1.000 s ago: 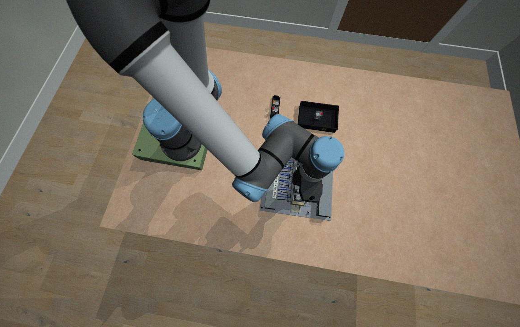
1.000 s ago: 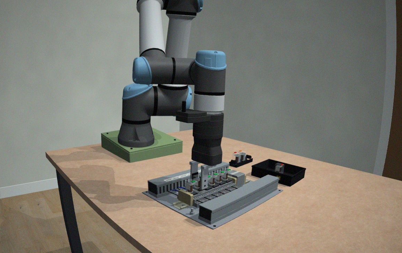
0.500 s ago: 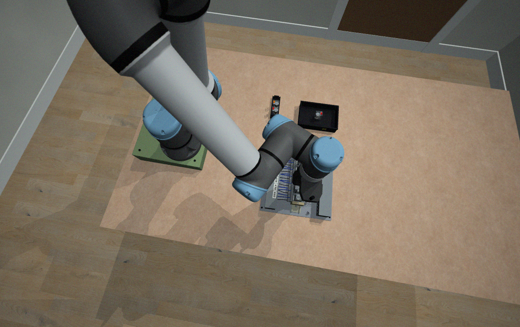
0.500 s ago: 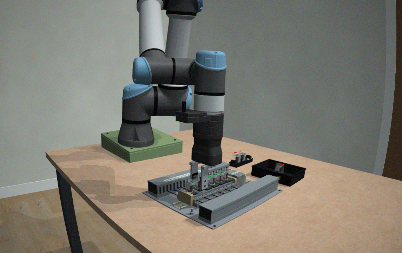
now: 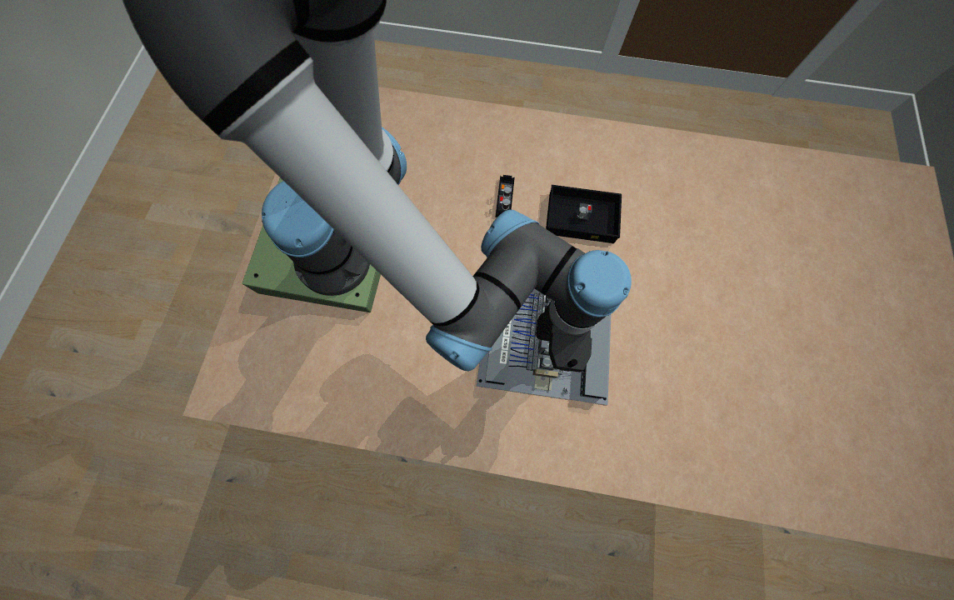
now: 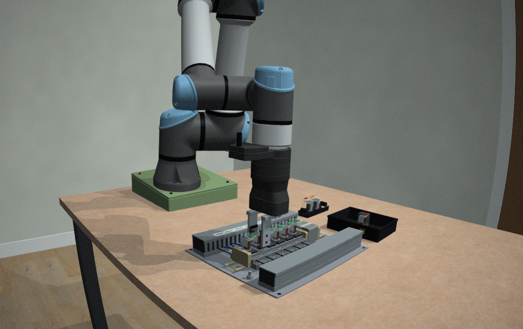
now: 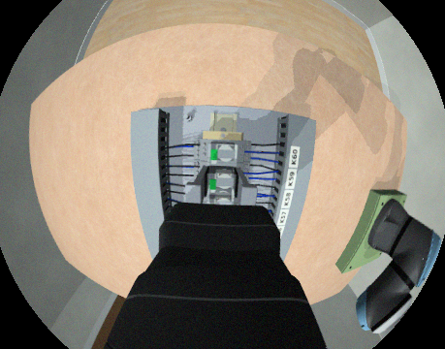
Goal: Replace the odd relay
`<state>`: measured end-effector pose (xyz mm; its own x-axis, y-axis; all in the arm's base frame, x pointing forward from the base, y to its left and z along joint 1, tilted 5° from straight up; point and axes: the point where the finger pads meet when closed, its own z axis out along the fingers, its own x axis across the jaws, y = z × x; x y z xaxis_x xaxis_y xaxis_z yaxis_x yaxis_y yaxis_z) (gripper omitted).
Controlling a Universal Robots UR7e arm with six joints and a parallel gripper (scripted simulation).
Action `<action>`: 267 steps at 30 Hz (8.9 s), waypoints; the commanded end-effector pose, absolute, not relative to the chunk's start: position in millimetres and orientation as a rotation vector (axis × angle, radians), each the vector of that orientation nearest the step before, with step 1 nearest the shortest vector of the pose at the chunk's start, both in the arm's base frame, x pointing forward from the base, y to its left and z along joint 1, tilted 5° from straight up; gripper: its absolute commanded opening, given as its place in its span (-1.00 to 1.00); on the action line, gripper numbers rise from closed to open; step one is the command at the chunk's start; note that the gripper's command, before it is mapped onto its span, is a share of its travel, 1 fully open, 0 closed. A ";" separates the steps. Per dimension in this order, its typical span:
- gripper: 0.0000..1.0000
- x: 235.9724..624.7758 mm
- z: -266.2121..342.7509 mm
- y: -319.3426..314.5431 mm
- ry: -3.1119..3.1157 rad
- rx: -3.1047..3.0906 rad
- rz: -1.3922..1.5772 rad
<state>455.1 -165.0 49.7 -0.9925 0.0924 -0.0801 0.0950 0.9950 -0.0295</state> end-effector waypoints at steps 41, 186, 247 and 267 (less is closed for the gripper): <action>1.00 455.7 46.1 -165.7 3.057 0.144 -0.054; 1.00 453.7 73.4 -164.7 3.058 0.144 -0.051; 1.00 450.1 117.2 -163.0 3.058 0.144 -0.051; 1.00 450.1 117.2 -163.0 3.058 0.144 -0.051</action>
